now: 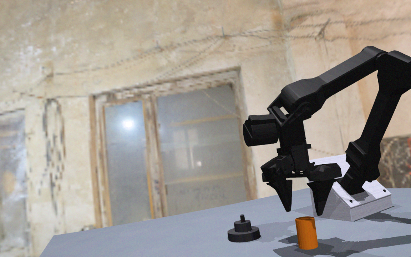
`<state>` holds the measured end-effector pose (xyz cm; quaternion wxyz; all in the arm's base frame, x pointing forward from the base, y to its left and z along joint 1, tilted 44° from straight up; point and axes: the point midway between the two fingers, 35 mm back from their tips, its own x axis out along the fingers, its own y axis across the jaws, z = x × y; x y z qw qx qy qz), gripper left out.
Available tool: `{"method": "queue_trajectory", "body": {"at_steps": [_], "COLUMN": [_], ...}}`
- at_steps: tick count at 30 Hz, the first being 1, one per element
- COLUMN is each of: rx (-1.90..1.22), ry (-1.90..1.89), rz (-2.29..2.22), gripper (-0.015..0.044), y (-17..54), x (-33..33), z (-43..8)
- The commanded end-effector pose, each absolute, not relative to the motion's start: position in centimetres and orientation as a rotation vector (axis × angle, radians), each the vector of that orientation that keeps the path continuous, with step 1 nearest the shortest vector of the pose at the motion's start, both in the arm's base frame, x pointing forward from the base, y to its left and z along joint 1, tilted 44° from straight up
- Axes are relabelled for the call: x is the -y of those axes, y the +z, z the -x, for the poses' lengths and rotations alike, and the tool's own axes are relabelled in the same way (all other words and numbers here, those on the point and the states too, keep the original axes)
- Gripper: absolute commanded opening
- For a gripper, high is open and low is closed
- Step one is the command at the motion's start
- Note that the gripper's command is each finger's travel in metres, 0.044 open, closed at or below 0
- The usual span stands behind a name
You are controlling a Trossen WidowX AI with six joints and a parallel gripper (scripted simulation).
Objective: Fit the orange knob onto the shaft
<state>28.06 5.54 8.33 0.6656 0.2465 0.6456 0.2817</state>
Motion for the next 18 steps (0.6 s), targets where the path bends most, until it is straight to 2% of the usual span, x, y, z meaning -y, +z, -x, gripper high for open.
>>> {"method": "queue_trajectory", "body": {"at_steps": [1,18], "rx": [-1.462,-1.461], "ry": [0.637,0.637], "rz": [-0.563,-0.563], "gripper": [0.0440,0.0440], "y": [7.8,5.8], "x": [-6.1,-8.0], "z": [-28.0,-28.1]}}
